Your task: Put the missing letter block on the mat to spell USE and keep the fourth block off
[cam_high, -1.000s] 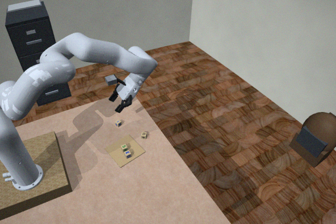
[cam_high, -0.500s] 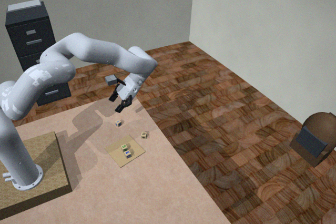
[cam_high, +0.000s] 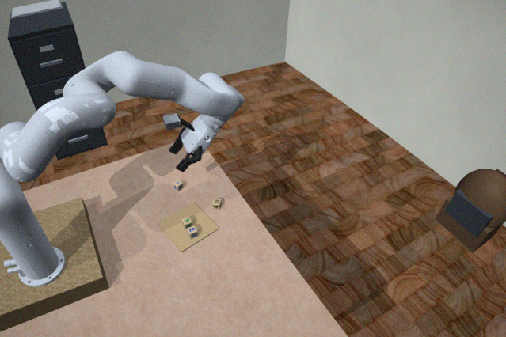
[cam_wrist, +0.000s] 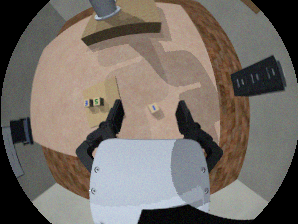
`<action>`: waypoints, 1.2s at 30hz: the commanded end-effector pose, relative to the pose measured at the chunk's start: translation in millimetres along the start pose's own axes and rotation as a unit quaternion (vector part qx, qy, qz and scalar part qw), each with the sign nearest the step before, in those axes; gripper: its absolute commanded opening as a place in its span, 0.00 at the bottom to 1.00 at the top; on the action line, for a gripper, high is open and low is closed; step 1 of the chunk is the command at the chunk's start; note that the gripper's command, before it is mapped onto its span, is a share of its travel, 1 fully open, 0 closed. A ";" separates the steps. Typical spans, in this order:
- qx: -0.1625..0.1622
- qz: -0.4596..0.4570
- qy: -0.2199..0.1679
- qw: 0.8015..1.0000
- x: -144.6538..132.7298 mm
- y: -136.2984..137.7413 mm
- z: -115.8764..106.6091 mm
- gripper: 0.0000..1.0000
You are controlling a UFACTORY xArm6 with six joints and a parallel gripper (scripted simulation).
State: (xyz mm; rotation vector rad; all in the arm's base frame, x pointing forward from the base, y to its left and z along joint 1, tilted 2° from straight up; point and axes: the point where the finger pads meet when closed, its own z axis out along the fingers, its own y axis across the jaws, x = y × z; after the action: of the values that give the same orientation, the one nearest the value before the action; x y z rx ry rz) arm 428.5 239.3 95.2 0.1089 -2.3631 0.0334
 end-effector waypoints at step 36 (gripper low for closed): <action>-0.248 0.234 0.001 0.940 -56.4 -122.0 -63.1 1.00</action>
State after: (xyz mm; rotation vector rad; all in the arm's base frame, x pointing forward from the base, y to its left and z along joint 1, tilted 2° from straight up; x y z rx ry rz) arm 522.2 125.3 97.7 -0.6939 -2.2652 -0.3284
